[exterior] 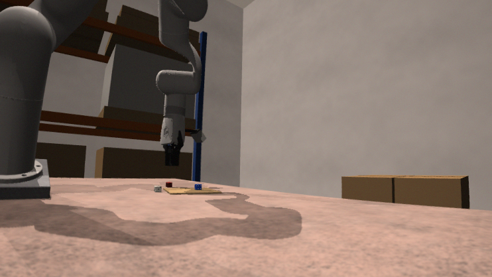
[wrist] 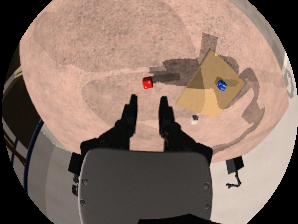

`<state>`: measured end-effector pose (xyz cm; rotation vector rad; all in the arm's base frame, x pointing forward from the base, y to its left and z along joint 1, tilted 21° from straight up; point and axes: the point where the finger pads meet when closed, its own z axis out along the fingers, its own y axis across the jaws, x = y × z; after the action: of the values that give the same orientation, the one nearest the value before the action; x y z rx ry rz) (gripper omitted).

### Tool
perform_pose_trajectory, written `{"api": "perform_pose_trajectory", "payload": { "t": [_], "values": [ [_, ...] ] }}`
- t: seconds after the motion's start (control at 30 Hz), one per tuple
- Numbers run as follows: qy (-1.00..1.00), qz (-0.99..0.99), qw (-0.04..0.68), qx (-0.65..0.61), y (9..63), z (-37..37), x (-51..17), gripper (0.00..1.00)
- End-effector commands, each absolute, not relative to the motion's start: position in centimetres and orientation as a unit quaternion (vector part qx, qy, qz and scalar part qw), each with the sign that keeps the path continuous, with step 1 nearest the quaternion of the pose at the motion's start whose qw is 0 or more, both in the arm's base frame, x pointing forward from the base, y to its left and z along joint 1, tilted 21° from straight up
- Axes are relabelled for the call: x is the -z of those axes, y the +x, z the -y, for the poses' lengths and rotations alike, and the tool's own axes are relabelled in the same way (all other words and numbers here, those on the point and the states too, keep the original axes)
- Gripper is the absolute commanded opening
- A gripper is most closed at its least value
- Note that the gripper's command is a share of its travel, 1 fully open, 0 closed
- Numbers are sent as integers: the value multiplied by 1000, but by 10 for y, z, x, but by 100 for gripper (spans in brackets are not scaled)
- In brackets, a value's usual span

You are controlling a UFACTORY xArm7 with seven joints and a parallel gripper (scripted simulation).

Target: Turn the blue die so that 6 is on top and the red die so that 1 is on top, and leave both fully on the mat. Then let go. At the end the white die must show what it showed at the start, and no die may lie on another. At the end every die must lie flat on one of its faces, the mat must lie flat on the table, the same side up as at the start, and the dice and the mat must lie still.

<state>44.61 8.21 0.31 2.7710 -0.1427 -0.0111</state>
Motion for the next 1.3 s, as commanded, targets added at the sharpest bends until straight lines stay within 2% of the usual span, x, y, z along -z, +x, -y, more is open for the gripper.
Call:
{"api": "perform_pose_trajectory", "payload": {
  "t": [0.0,1.27],
  "values": [
    [982,50,182,2,447,-83,-2,31],
    [982,50,182,2,447,-67,39,31]
  ]
}}
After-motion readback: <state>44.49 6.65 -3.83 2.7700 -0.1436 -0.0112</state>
